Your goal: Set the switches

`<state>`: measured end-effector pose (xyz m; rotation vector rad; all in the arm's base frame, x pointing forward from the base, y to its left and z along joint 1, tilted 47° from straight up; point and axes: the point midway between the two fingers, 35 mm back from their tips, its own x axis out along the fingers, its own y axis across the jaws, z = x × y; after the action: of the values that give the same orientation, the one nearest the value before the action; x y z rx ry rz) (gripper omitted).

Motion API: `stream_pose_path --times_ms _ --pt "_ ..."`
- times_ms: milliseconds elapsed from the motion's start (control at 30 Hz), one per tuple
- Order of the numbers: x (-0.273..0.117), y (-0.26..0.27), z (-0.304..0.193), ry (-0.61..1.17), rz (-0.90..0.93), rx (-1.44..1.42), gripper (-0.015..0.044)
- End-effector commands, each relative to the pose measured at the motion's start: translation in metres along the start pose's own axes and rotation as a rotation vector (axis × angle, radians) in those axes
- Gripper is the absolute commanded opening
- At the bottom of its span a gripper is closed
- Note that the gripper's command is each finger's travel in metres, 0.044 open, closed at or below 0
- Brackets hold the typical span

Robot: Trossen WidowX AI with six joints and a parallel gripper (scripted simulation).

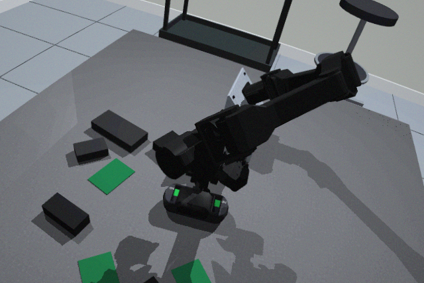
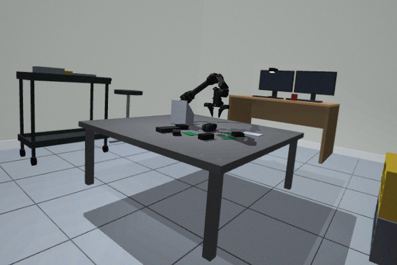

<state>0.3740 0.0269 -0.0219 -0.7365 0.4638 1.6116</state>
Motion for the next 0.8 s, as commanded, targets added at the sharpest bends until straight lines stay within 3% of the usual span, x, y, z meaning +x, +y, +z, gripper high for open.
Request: stream_pose_path --times_ms 0,133,500,767 --pt "-0.0007 0.0002 0.0002 0.003 0.005 -0.008 0.0105" --pt "-0.0007 0.0002 0.0002 0.003 0.005 -0.008 0.0" --pt "-0.0007 0.0002 0.0002 0.003 0.005 -0.008 0.0" --pt "-0.0003 -0.0002 0.0006 0.0 0.002 -0.002 0.021"
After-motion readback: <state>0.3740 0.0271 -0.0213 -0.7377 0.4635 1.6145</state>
